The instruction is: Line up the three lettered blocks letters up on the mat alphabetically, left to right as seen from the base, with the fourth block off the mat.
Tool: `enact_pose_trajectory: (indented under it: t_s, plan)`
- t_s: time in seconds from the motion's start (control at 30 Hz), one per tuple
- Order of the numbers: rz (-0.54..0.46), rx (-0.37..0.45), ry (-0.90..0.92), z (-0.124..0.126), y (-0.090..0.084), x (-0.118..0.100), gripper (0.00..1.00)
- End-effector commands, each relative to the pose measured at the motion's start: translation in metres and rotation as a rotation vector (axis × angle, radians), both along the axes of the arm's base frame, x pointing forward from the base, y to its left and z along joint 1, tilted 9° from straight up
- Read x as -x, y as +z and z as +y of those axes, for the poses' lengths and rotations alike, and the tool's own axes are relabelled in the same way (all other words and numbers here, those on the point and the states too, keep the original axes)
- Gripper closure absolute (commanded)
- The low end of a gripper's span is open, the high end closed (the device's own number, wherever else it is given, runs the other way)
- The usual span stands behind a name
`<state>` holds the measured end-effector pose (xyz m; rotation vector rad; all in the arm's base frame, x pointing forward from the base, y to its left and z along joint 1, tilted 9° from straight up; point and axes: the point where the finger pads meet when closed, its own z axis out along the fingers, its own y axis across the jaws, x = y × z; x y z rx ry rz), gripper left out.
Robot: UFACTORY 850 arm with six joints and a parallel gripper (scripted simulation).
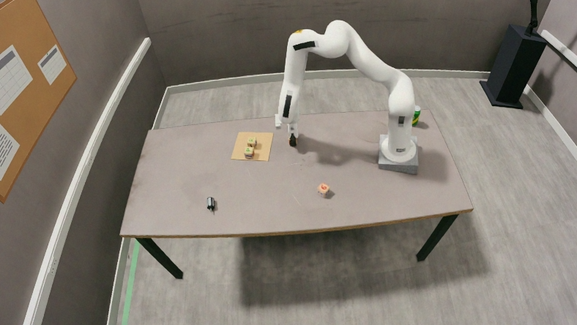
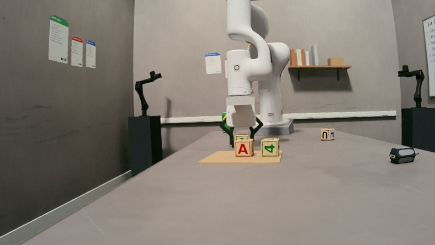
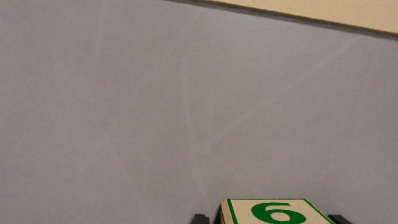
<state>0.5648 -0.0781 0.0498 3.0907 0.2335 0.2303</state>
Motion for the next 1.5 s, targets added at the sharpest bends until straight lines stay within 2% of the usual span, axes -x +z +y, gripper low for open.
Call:
enact_pose_trajectory:
  t_s: [0.0,0.3,0.33,1.47]
  plan:
    - [-0.002,0.000,0.000,-0.0001,0.0008,-0.0008,0.35]
    - [-0.002,0.000,0.000,-0.0001,0.0008,-0.0008,0.35]
    - [-0.002,0.000,0.000,-0.0001,0.0008,-0.0008,0.56]
    - [-0.002,0.000,0.000,-0.0001,0.0009,-0.0008,0.56]
